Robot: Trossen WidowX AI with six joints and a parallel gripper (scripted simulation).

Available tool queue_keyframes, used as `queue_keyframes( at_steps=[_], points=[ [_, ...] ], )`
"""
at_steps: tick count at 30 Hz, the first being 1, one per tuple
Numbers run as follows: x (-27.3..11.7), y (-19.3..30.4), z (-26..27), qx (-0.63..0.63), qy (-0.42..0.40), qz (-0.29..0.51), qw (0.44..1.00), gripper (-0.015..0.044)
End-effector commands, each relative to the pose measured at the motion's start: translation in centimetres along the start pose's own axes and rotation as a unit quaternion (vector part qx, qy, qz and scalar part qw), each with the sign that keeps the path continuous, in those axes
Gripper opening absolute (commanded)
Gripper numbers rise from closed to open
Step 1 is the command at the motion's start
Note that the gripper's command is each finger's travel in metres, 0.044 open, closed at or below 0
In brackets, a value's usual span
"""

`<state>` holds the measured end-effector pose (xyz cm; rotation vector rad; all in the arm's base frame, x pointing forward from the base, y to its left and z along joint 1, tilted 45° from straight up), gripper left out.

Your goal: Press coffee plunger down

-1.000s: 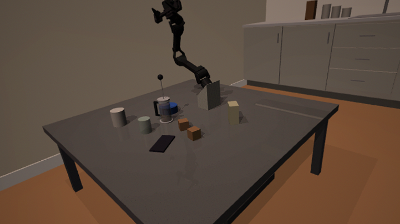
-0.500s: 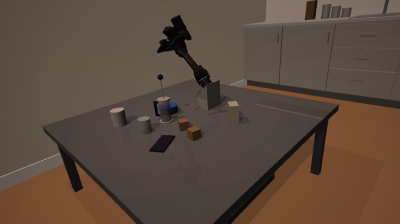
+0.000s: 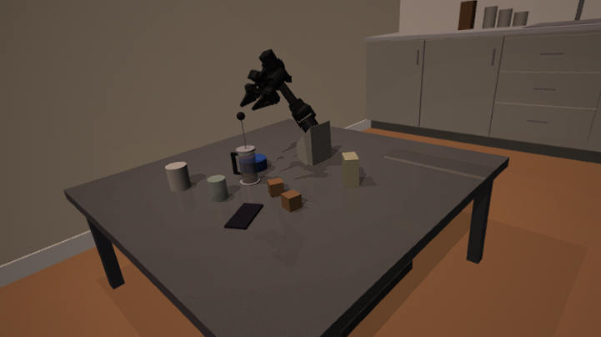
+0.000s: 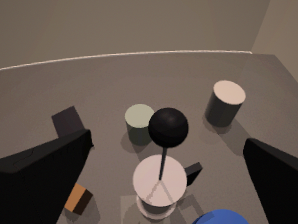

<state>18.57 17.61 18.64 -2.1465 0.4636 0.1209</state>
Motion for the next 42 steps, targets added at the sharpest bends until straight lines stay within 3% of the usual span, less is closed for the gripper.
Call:
queue_keyframes(
  at_steps=[1, 29, 41, 42],
  points=[
    [0.2, 0.6, -0.2, 0.003, -0.002, -0.003, 1.0, 0.044],
    [4.2, 0.6, -0.3, 0.004, -0.001, -0.004, 1.0, 0.044],
    [4.2, 0.6, -0.3, 0.004, -0.001, -0.004, 1.0, 0.0125],
    [4.2, 0.6, -0.3, 0.004, -0.001, -0.004, 1.0, 0.0124]
  ],
)
Point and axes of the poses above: the point midway between the two fingers, 35 mm back from their tips, its own x axis out along the fingers, its own z axis across the jaws, y = z × x, the point moved 8 cm from there along -x, back along the fingers, and after that the axes turned 9 degrees about x, right-handed, at the moved point
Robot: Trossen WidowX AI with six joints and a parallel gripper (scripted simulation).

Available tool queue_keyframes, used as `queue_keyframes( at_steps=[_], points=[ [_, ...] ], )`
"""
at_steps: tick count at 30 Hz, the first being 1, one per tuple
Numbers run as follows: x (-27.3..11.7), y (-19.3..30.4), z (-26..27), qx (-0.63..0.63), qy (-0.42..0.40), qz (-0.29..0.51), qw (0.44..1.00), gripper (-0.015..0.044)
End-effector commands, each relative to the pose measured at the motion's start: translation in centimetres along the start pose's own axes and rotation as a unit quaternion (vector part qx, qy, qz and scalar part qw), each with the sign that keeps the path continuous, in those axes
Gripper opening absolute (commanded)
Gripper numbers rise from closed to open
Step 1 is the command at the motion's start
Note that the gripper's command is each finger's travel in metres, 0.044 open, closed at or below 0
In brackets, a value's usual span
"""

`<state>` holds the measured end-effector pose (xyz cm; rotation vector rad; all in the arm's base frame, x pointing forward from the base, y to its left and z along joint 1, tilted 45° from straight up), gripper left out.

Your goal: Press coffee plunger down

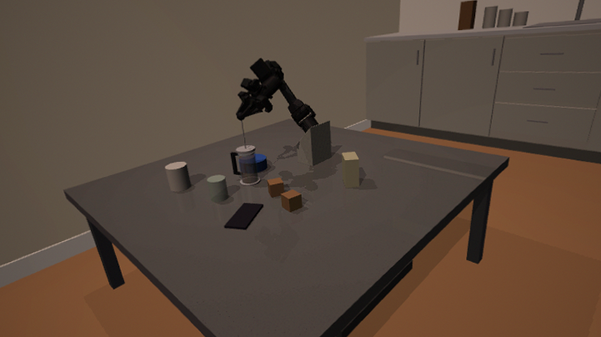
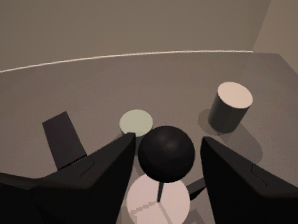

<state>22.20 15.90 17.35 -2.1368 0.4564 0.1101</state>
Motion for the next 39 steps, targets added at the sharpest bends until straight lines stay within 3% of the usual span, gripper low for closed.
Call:
queue_keyframes(
  at_steps=[1, 39],
  points=[
    [0.0, 0.0, 0.0, -0.002, -0.002, 0.0, 1.0, 0.0124],
    [3.1, 3.5, 0.3, -0.001, -0.005, 0.004, 1.0, 0.0124]
  ],
)
Point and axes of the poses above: the point midway between the two fingers, 35 mm back from their tips, its own x axis out along the fingers, its own z axis across the jaws, y = z × x, the point moved 8 cm from there along -x, back along the fingers, and after that the axes turned 9 degrees about x, right-handed, at the moved point
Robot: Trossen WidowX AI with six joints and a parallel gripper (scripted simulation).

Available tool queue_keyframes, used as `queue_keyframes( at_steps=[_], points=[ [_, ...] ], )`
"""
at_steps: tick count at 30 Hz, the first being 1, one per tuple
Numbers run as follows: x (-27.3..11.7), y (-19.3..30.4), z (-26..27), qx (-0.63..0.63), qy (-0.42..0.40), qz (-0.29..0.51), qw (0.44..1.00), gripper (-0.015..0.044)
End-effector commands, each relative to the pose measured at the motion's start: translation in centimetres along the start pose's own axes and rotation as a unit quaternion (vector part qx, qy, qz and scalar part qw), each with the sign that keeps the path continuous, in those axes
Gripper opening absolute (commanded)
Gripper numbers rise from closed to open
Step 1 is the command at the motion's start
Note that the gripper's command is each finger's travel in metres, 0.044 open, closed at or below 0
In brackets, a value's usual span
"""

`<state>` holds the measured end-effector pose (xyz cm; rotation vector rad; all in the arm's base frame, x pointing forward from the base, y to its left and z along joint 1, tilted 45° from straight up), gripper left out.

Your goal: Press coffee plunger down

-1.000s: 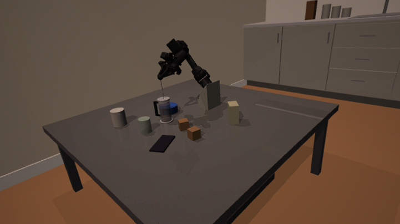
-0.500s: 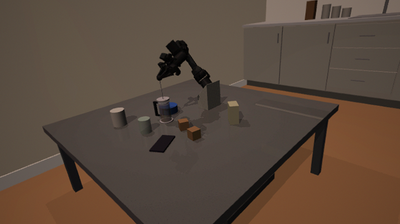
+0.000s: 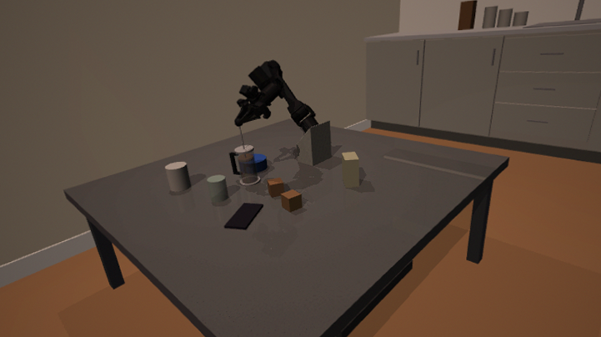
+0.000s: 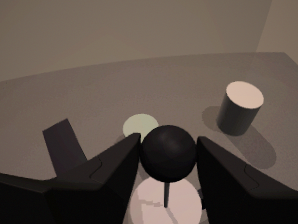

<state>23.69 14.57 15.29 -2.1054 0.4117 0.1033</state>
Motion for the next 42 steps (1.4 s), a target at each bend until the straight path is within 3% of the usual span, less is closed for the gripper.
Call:
queue_keyframes(
  at_steps=[1, 42],
  points=[
    [0.8, 2.0, -0.1, -0.018, 0.004, 0.02, 1.0, 0.0124],
    [4.8, 5.8, -0.8, -0.021, 0.007, 0.014, 1.0, 0.0124]
  ],
)
Point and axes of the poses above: the point midway between the two fingers, 35 mm back from their tips, its own x axis out along the fingers, its own z axis across the jaws, y = z × x, the point moved 8 cm from there along -x, back along the fingers, and after that the axes turned 9 degrees about x, right-handed, at the moved point
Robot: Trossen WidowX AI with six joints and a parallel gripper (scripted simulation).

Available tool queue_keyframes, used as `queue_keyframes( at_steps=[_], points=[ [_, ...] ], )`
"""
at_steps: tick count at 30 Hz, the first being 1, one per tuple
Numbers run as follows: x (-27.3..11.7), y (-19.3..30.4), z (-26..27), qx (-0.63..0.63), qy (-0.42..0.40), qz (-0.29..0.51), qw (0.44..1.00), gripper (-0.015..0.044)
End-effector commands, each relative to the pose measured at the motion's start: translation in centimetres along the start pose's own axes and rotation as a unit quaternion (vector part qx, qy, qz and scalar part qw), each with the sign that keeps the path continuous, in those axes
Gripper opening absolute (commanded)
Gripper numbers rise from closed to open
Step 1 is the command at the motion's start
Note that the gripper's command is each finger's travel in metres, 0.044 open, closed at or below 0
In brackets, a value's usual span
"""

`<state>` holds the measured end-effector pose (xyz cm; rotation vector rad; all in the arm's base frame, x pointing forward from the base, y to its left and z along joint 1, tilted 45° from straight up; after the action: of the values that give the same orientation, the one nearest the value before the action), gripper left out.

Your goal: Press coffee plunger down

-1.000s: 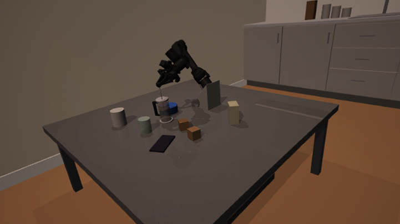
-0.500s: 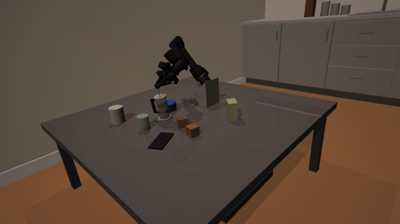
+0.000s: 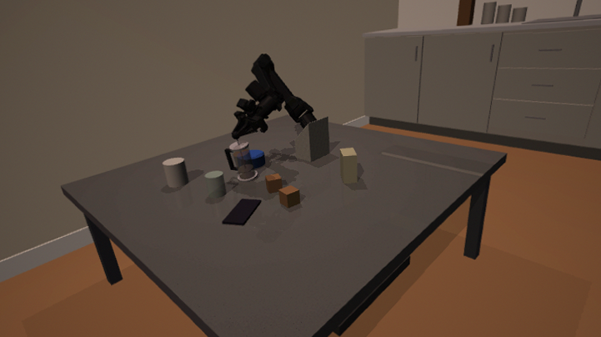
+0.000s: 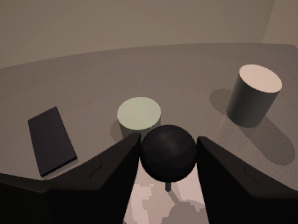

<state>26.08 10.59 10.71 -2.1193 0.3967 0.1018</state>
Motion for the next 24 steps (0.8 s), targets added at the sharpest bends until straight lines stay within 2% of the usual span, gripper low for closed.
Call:
queue_keyframes(
  at_steps=[1, 24],
  points=[
    [0.53, 0.94, -0.13, -0.015, 0.009, 0.02, 1.0, 0.0124],
    [0.77, 0.74, 0.16, -0.015, 0.009, 0.02, 1.0, 0.0124]
  ],
)
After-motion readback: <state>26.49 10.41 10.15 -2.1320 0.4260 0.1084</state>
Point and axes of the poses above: the point midway between the two fingers, 35 mm back from their tips, its own x axis out along the fingers, its own z axis across the jaws, y = z × x, the point moved 8 cm from there along -x, back along the fingers, and after that the axes turned 9 degrees about x, right-handed, at the moved point
